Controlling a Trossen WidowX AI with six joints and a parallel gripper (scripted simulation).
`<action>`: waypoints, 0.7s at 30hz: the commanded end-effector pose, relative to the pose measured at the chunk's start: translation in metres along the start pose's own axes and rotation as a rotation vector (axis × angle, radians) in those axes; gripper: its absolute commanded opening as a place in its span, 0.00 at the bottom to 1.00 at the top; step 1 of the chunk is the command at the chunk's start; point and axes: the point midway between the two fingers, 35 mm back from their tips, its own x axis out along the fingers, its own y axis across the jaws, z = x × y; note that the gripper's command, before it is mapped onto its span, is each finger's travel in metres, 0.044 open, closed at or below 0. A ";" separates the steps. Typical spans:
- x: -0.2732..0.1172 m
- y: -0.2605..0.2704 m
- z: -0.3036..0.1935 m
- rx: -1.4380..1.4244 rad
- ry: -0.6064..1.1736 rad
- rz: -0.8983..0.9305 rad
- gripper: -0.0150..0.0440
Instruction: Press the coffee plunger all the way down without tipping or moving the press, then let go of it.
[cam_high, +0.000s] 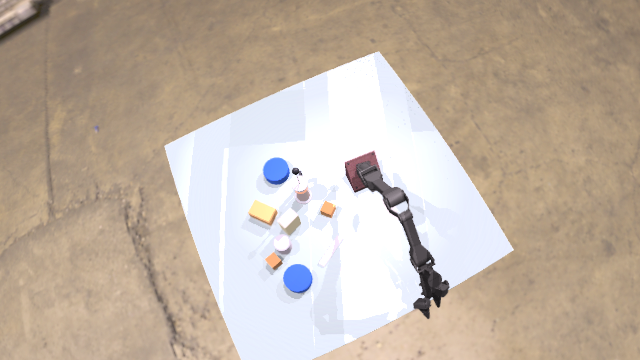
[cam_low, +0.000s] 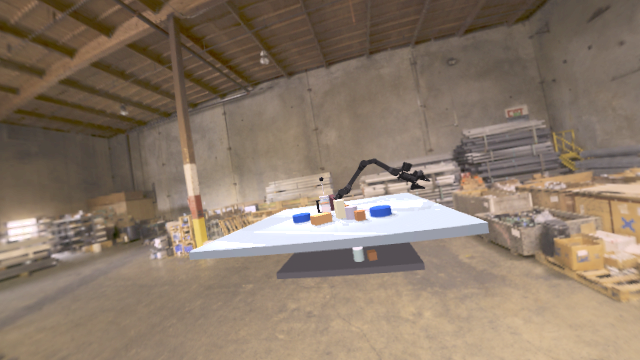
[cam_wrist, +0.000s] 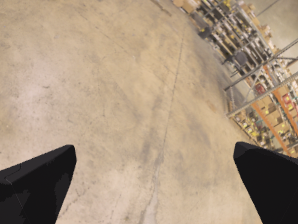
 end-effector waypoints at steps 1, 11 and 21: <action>-0.003 -0.032 -0.059 -0.031 0.130 -0.016 1.00; -0.040 -0.113 -0.199 -0.045 0.445 -0.060 1.00; -0.140 -0.193 -0.309 0.086 0.745 -0.169 1.00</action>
